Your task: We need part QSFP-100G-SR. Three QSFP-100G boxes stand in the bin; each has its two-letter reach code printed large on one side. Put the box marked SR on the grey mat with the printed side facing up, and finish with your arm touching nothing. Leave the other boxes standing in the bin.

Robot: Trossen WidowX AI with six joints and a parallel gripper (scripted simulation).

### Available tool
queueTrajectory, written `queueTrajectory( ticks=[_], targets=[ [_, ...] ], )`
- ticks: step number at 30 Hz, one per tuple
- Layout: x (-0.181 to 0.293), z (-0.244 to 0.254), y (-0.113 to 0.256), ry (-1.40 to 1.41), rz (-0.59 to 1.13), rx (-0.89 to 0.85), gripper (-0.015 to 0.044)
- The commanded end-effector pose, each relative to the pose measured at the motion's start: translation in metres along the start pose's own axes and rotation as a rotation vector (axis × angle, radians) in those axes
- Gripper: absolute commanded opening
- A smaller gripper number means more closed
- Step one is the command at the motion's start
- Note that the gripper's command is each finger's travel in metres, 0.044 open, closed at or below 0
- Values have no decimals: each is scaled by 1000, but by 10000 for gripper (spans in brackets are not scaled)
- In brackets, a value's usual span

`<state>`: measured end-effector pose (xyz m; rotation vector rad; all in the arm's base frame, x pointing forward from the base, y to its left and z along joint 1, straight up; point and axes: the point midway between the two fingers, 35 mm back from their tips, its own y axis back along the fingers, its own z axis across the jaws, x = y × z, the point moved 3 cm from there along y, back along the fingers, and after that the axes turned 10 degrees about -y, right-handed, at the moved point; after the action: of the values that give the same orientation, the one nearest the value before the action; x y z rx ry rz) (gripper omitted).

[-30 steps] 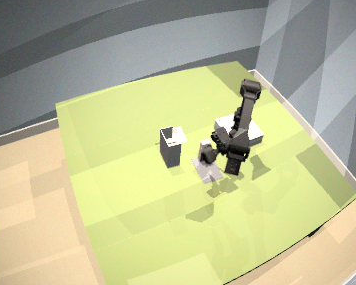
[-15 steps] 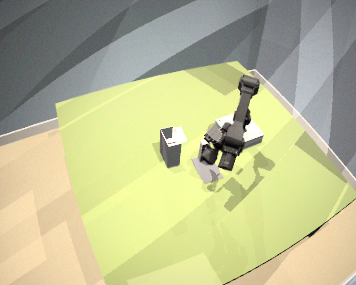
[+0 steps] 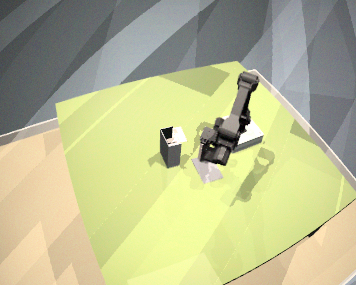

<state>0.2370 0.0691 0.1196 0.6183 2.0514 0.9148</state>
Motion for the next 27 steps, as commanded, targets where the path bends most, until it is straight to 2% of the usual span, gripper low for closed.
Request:
queueTrajectory(
  ticks=[1, 27],
  targets=[
    [-2, -1, -1, 78, 29, -9, 237],
    [-17, -13, -8, 680, 177, -166, 237]
  ],
)
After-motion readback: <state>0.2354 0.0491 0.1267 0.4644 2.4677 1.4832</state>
